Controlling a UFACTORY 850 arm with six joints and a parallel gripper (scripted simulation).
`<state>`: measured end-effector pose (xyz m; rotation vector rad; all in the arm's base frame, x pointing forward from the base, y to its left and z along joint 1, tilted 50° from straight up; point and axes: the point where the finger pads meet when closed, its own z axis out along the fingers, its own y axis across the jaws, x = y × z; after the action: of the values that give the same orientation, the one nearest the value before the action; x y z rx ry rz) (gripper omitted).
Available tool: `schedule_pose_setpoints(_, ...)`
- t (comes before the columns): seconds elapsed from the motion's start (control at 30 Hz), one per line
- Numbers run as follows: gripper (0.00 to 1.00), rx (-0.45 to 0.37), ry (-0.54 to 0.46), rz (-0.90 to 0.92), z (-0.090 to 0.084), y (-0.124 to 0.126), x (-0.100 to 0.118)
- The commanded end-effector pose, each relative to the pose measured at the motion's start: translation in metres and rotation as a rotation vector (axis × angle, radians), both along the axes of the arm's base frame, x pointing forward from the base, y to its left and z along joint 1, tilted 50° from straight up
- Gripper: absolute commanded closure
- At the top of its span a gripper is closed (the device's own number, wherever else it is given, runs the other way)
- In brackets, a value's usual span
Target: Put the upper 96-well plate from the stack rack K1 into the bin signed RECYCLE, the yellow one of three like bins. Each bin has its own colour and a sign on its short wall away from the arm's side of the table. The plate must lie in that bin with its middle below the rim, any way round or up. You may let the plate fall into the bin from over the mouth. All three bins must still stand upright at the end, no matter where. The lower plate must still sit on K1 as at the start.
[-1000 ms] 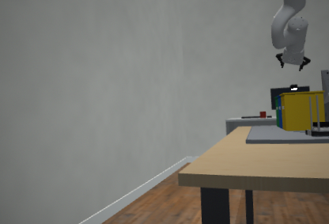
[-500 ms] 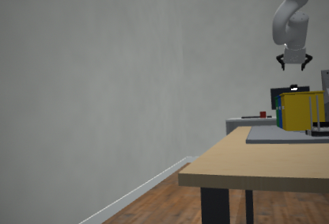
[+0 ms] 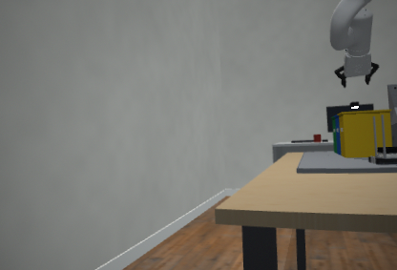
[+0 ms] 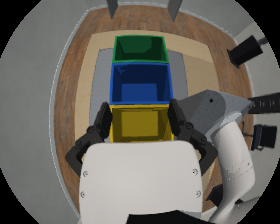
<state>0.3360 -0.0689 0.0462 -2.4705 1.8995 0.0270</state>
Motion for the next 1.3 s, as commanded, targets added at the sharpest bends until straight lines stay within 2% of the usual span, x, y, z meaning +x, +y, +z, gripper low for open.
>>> schedule_pose_setpoints(0.0, 0.0, 0.05, -0.012, 0.073, 0.011, 0.014, -0.003)
schedule_pose_setpoints(0.07, 0.0, 0.082, -0.014, 0.131, 0.017, 0.022, -0.005)
schedule_pose_setpoints(0.17, 0.0, 0.082, -0.014, 0.131, 0.019, 0.026, -0.006)
schedule_pose_setpoints(0.27, 0.0, 0.13, -0.022, 0.219, 0.028, 0.038, -0.009)
schedule_pose_setpoints(0.6, 0.0, 0.179, -0.033, 0.308, 0.042, 0.057, -0.015)
schedule_pose_setpoints(0.7, 0.0, 0.227, -0.049, 0.395, 0.051, 0.068, -0.019)
schedule_pose_setpoints(0.8, 0.0, 0.228, -0.049, 0.397, 0.054, 0.072, -0.02)
schedule_pose_setpoints(0.9, 0.0, 0.275, -0.069, 0.484, 0.063, 0.084, -0.024)
schedule_pose_setpoints(1.07, 0.0, 0.277, -0.07, 0.487, 0.067, 0.088, -0.026)
schedule_pose_setpoints(1.17, 0.0, 0.322, -0.093, 0.573, 0.076, 0.099, -0.03)
schedule_pose_setpoints(1.27, 0.0, 0.325, -0.094, 0.578, 0.079, 0.103, -0.032)
